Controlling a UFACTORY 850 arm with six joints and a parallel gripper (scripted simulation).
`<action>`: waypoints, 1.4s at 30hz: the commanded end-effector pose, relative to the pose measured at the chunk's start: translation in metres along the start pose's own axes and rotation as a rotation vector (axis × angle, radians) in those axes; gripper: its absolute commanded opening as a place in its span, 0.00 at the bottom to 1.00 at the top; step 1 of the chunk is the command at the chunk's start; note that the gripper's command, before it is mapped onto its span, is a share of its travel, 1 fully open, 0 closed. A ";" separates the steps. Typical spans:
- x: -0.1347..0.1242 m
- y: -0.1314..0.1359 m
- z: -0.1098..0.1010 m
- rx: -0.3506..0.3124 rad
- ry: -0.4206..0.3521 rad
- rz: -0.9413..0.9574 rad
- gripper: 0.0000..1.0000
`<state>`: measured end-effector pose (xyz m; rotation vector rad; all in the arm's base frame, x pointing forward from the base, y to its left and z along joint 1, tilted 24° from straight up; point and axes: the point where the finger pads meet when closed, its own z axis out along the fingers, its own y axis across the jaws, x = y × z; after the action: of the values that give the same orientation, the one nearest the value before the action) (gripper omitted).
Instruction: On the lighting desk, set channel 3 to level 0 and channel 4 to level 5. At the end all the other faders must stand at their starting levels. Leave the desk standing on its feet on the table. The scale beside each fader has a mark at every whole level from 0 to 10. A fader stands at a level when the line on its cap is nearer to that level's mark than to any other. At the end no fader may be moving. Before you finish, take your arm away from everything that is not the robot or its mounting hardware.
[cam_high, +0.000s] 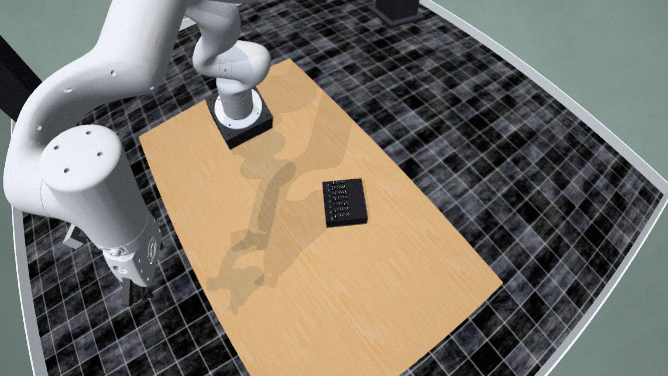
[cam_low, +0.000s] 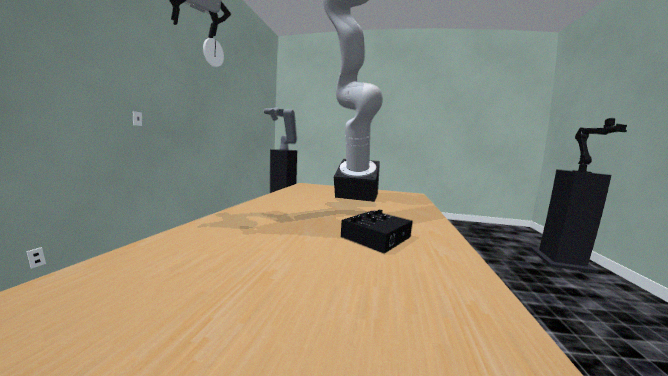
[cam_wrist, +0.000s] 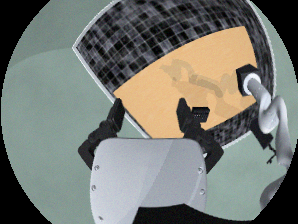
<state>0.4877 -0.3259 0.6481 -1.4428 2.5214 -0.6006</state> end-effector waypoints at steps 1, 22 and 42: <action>-0.031 0.002 0.027 0.002 0.015 -0.008 1.00; -0.237 0.096 0.146 0.029 -0.021 -0.195 1.00; -0.374 0.245 0.199 0.042 -0.147 -0.397 1.00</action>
<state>0.5704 0.0053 0.3780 -1.8525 2.1896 -0.5919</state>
